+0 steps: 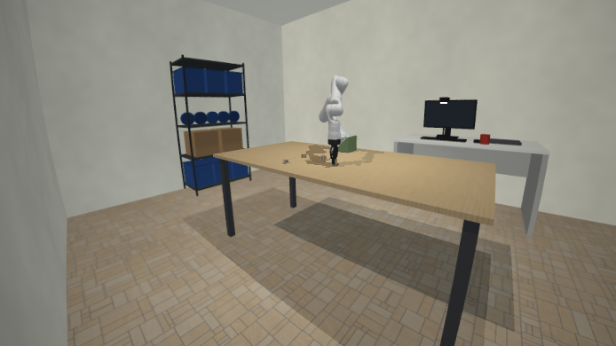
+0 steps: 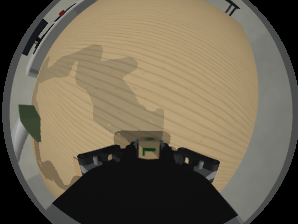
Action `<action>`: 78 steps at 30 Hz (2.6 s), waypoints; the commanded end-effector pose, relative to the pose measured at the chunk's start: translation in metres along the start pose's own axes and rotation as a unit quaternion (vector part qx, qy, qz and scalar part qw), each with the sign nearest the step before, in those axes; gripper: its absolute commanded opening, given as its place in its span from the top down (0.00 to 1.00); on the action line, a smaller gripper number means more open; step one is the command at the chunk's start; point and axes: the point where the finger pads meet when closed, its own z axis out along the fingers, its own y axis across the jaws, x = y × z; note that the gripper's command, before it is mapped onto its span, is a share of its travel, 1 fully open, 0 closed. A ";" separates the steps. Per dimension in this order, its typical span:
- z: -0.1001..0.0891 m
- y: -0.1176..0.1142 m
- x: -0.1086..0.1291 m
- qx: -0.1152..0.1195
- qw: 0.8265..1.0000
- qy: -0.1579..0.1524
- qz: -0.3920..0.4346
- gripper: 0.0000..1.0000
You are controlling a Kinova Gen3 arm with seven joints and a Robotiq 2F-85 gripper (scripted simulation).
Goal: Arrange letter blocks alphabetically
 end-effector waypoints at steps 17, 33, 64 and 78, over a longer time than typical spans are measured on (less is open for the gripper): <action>-0.095 0.002 0.001 -0.005 1.000 0.002 -0.001 0.74; -0.097 -0.003 -0.011 -0.006 1.000 0.001 0.011 0.74; -0.098 -0.132 -0.143 -0.004 0.984 0.003 0.181 0.74; -0.093 -0.131 -0.143 -0.005 0.984 0.003 0.181 0.74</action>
